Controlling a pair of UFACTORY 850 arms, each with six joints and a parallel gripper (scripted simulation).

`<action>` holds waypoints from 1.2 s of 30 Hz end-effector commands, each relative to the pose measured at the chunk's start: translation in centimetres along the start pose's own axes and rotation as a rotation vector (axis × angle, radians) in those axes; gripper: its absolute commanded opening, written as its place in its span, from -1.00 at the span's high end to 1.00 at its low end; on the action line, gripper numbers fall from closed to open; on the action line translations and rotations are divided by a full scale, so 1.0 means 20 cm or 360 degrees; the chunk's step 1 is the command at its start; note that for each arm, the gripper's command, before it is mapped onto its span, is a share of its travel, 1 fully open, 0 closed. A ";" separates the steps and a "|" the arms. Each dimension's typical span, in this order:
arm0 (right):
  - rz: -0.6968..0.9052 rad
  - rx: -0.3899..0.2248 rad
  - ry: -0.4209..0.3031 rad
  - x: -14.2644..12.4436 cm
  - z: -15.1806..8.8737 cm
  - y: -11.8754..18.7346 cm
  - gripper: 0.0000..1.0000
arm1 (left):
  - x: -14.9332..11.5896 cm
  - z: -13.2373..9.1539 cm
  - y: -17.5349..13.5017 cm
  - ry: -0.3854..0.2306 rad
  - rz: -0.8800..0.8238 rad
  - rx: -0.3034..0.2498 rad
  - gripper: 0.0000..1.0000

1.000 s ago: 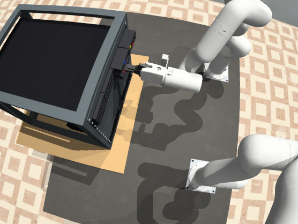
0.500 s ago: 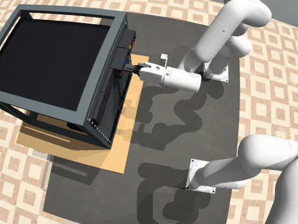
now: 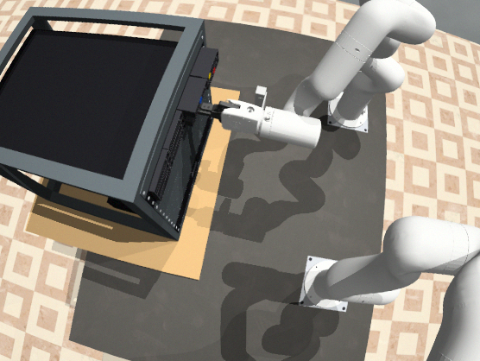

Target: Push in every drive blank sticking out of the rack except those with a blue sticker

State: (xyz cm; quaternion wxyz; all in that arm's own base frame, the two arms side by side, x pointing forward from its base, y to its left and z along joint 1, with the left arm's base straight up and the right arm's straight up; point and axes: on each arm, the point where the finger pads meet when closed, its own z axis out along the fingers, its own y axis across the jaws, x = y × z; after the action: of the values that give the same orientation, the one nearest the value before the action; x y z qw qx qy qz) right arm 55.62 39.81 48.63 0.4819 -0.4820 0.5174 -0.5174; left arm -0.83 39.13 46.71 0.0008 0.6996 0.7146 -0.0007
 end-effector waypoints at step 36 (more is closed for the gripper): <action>0.0002 0.0002 0.0000 0.00 0.07 -0.01 1.00 | 0.00 0.00 0.00 0.0003 0.0000 0.0000 -1.00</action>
State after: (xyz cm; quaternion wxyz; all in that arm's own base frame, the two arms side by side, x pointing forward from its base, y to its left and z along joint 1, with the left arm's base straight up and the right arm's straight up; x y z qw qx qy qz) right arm 56.91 39.71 48.63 0.4819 -0.4820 0.5174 -0.5174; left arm -0.83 39.13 46.71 0.0008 0.6996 0.7146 -0.0007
